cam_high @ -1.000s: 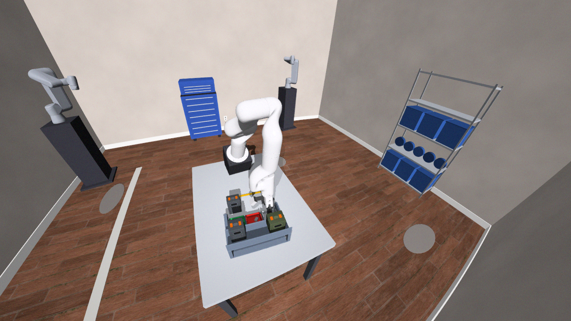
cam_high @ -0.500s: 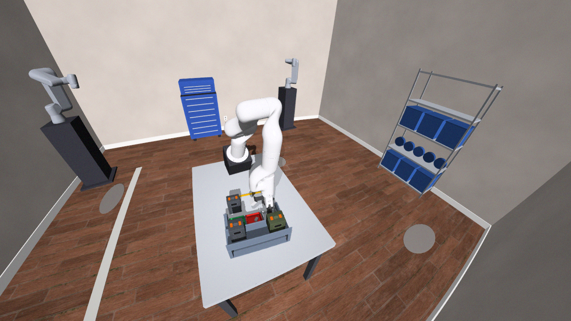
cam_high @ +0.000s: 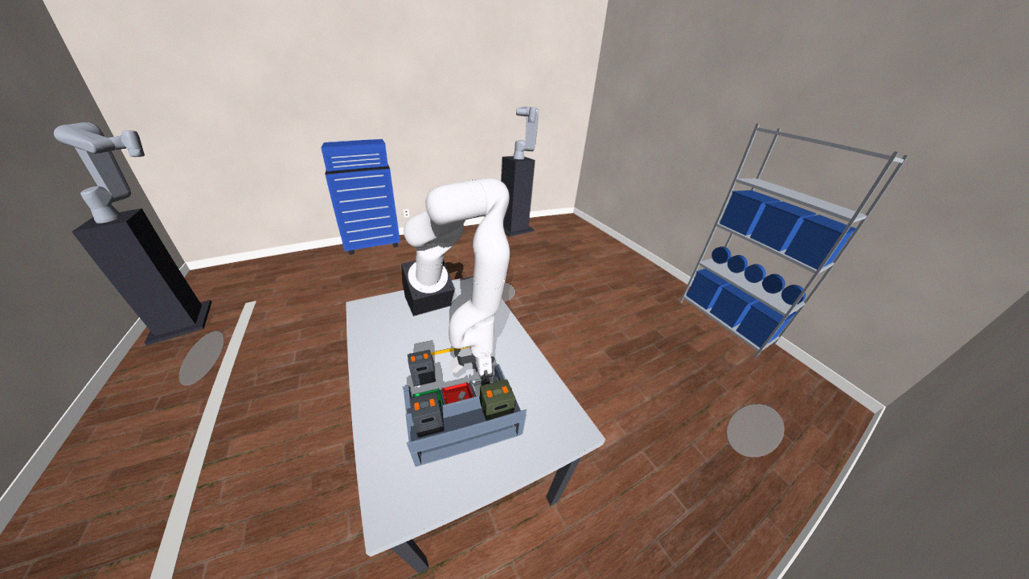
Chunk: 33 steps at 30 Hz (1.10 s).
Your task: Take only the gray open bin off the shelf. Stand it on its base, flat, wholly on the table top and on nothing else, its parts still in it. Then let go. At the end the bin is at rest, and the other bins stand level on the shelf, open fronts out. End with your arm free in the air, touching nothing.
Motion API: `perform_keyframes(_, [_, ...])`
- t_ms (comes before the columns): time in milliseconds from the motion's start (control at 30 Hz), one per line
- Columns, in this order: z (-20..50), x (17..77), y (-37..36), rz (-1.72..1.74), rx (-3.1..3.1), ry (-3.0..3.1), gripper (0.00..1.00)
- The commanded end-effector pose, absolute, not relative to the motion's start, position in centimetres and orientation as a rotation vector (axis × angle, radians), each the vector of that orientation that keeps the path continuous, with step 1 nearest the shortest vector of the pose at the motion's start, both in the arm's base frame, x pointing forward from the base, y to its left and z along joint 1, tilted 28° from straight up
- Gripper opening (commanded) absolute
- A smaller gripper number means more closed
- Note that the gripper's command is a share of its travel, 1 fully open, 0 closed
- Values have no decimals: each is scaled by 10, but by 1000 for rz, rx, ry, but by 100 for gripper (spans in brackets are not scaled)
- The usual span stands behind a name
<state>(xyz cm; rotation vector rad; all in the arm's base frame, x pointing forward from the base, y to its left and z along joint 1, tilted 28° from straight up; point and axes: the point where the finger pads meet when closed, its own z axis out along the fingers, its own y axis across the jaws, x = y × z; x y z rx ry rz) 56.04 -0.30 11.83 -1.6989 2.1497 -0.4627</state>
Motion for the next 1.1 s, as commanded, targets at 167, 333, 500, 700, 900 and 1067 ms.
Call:
perform_keyframes(167, [110,565,-3,-463,-1698,2149,100])
perform_keyframes(333, [110,565,-3,-463,-1698,2149,100])
perform_keyframes(500, [110,565,-3,-463,-1698,2149,100])
perform_keyframes(700, [105,568,-3,-463,-1698,2149,100])
perform_keyframes(900, [105,568,-3,-463,-1698,2149,100])
perform_keyframes(1067, [105,568,-3,-463,-1698,2149,100])
